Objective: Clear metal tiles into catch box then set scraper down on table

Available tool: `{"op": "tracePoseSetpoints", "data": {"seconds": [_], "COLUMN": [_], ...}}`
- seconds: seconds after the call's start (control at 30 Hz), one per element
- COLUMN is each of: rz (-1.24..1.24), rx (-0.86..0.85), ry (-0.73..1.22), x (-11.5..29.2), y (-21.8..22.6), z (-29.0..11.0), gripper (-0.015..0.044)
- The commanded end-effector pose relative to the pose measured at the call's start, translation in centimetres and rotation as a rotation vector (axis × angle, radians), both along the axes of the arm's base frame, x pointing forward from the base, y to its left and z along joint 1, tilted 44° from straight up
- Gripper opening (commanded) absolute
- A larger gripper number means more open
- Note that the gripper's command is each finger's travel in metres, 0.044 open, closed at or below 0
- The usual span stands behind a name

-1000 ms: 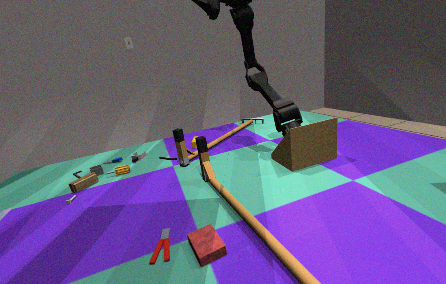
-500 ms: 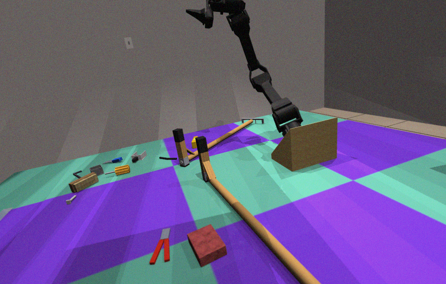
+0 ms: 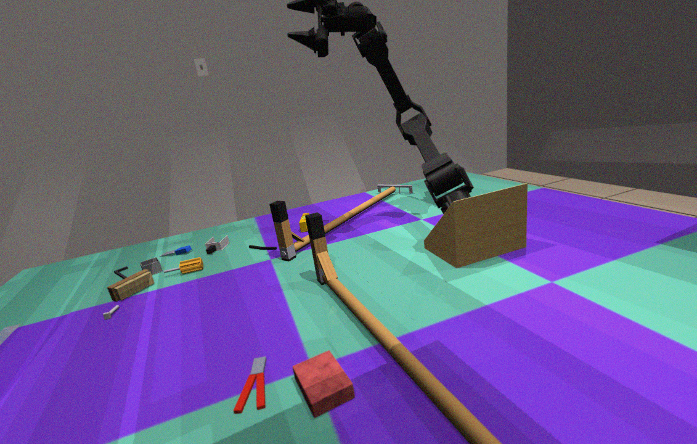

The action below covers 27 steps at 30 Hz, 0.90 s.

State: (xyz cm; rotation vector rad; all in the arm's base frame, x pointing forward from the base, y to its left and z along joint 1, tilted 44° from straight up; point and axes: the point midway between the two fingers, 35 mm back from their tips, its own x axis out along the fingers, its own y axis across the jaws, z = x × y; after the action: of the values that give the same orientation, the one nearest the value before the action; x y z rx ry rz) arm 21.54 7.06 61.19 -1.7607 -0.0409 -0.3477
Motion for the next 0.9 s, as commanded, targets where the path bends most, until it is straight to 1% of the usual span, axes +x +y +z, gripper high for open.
{"op": "tracePoseSetpoints", "data": {"seconds": [0.0, 0.43, 0.87], "rz": [-0.02, -0.095, -0.17], "rx": [0.038, 0.142, 0.245], "ry": [-0.012, -0.044, -0.085], "x": [-0.2, -0.9, -2.5], "y": [-1.4, -5.6, -9.3], "z": [0.2, 0.4, 0.5], "gripper": [0.044, 0.044, 0.044]}}
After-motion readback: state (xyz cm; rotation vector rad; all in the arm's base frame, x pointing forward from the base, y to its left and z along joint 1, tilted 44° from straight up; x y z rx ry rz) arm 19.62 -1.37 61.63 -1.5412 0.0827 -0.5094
